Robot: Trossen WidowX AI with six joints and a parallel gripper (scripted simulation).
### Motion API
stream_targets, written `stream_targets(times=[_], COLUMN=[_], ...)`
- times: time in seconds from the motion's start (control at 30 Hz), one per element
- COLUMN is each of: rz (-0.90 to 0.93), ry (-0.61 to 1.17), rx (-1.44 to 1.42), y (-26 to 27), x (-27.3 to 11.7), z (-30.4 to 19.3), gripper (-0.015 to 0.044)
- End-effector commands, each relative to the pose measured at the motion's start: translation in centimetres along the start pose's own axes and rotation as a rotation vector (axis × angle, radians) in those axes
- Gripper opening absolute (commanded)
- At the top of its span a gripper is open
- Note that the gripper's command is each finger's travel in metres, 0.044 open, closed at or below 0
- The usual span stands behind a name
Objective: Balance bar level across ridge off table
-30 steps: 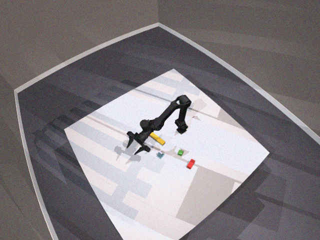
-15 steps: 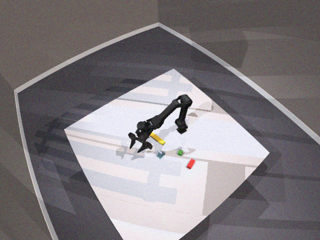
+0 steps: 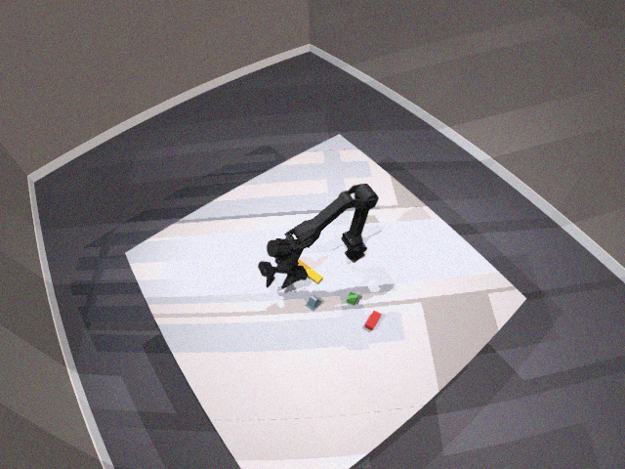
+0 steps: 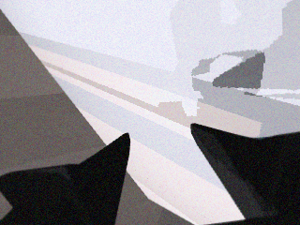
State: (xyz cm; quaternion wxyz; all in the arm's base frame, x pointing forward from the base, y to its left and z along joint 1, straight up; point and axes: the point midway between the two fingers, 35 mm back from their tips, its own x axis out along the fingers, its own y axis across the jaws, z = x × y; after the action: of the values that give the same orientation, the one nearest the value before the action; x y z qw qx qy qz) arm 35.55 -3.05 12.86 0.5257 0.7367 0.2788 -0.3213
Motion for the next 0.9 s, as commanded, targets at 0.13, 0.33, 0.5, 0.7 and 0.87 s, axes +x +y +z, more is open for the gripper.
stream_targets(times=[0.13, 0.33, 0.5, 0.7, 0.87], rz=[-0.174, -0.323, -0.453, -0.612, -0.679], ry=[-0.077, -0.109, -0.119, -0.111, -0.101], rx=[-0.140, -0.241, -0.327, -0.429, -0.472], y=[-3.1, -5.8, -7.9, -10.4, -11.3], x=[-1.6, -3.2, -4.9, -7.3, -8.4], z=[1.6, 2.6, 3.3, 4.0, 4.3], gripper=[0.0315, 0.0315, 0.0315, 0.0315, 0.0315])
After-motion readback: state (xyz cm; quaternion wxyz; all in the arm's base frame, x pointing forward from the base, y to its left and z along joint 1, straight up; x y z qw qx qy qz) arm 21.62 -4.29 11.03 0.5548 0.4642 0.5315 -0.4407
